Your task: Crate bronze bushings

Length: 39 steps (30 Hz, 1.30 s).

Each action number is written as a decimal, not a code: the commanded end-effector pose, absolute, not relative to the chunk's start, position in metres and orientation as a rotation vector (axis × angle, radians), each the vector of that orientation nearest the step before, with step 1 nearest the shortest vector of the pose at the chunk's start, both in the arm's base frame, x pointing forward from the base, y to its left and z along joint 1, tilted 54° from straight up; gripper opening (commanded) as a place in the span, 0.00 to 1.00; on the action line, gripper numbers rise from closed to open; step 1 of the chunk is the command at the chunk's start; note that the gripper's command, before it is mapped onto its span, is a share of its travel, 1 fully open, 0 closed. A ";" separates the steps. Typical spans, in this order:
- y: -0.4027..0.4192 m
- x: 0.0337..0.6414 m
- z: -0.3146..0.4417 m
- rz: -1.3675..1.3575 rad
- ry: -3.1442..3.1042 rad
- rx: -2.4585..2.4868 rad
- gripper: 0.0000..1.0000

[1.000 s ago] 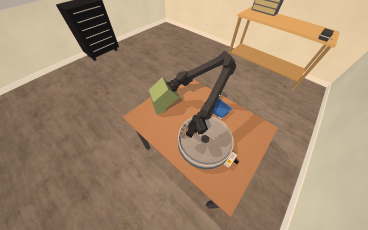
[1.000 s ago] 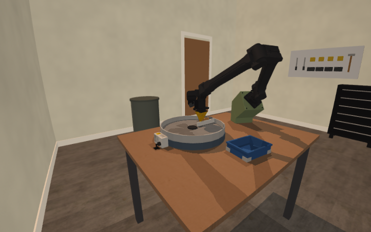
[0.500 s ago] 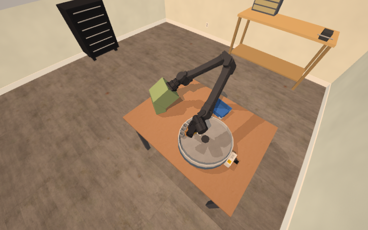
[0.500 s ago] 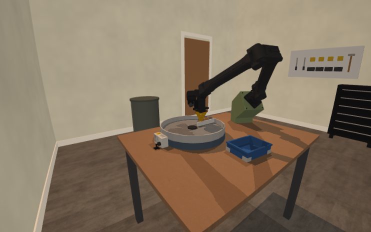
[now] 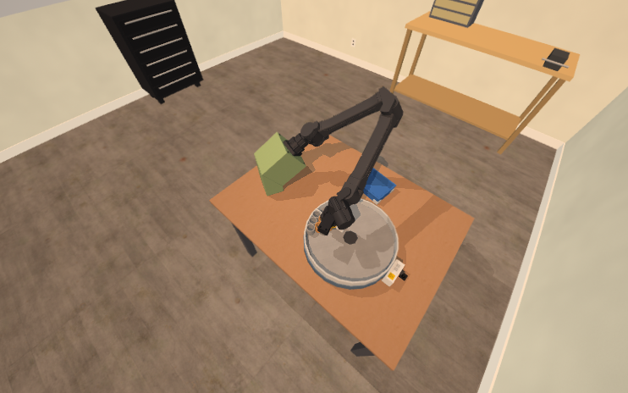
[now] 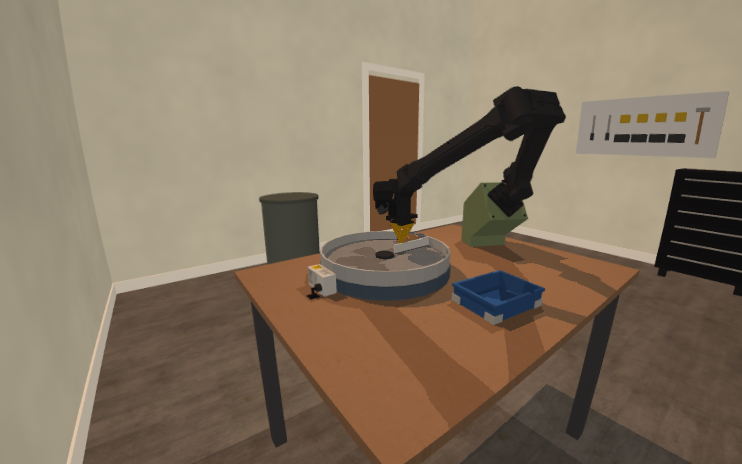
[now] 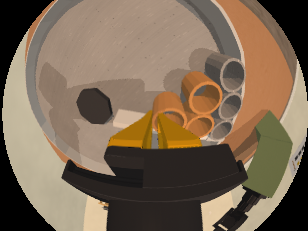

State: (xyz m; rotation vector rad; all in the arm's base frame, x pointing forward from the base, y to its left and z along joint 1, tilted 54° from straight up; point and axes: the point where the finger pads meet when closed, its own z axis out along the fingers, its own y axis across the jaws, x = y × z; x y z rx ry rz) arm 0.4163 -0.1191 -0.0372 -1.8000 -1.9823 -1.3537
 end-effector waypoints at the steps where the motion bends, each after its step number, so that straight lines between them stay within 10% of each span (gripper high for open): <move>1: -0.129 0.417 -0.035 -1.353 -1.972 -1.828 0.00; 39: -0.187 0.391 0.011 -1.365 -2.003 -1.835 0.00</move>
